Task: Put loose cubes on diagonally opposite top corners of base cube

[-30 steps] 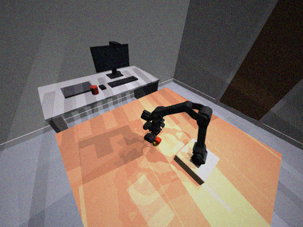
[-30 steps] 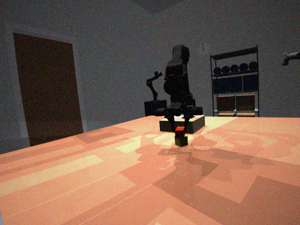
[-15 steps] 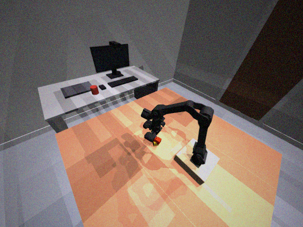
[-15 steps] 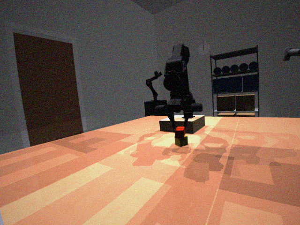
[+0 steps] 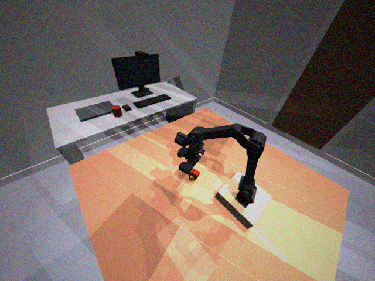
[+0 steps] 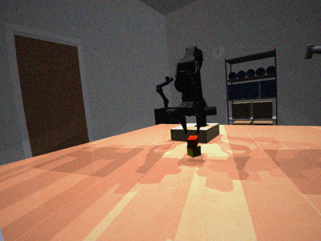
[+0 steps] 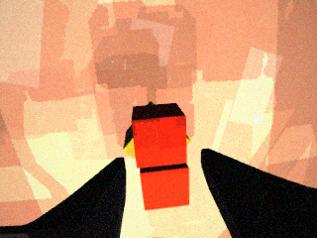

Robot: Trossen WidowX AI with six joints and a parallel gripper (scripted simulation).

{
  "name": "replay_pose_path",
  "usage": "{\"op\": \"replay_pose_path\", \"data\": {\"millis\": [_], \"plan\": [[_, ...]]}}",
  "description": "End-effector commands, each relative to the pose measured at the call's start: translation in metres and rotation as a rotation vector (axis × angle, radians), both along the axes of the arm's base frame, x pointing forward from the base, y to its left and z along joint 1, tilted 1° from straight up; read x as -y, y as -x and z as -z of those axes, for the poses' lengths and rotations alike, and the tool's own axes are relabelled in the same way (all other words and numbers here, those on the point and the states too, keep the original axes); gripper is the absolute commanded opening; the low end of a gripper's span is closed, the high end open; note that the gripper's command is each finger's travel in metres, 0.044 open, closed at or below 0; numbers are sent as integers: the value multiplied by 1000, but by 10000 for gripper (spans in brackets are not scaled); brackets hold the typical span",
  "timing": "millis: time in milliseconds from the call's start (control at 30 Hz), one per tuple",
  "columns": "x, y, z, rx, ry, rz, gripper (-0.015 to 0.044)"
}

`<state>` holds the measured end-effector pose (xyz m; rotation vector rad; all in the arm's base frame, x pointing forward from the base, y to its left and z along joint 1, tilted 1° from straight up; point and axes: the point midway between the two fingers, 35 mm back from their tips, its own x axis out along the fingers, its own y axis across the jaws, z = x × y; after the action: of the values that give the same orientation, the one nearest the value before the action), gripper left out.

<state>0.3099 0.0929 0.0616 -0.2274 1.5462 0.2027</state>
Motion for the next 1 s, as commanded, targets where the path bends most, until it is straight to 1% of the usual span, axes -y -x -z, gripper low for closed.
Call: {"op": "replay_pose_path", "data": {"millis": [0,967], "plan": [[-1,-1,-8,9,-3,1,205],[-1,-1,-34,10,-3,1,205]]}}
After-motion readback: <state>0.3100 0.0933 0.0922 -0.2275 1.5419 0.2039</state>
